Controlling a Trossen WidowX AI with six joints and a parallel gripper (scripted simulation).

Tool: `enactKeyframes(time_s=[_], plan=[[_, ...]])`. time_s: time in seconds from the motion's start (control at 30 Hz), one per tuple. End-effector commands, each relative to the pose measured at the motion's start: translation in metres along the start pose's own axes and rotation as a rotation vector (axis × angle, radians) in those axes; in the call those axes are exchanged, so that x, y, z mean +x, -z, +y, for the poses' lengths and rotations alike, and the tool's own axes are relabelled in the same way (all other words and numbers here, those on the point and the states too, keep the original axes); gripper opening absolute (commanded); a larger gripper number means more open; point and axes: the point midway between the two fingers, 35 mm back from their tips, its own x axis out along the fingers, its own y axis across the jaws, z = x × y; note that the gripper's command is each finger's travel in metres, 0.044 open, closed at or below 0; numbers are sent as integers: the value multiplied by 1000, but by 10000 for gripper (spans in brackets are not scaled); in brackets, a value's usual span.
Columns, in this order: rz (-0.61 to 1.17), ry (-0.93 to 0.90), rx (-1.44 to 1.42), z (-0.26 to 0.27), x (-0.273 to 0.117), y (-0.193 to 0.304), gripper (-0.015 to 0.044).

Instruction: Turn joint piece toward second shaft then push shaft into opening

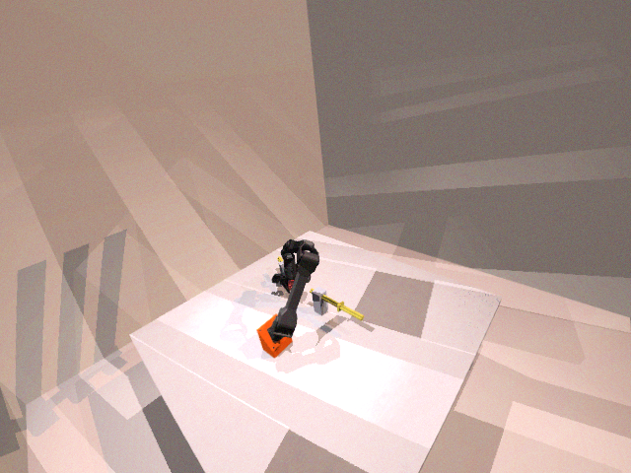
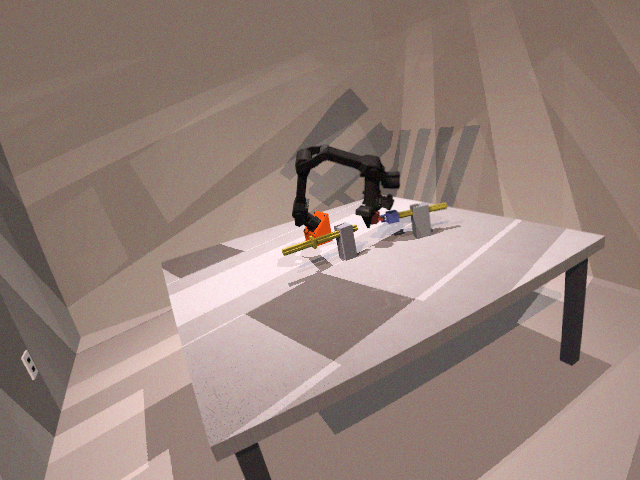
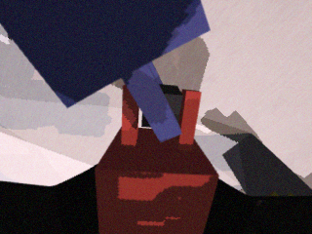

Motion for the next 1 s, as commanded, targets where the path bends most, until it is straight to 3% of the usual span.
enactKeyframes(time_s=[0.0,0.1,0.3,0.97], plan=[[0,0,0,0,0,0,147],[0,0,0,0,0,0,147],[0,0,0,0,0,0,0],[-42,41,-233,-12,2,-2,0]])
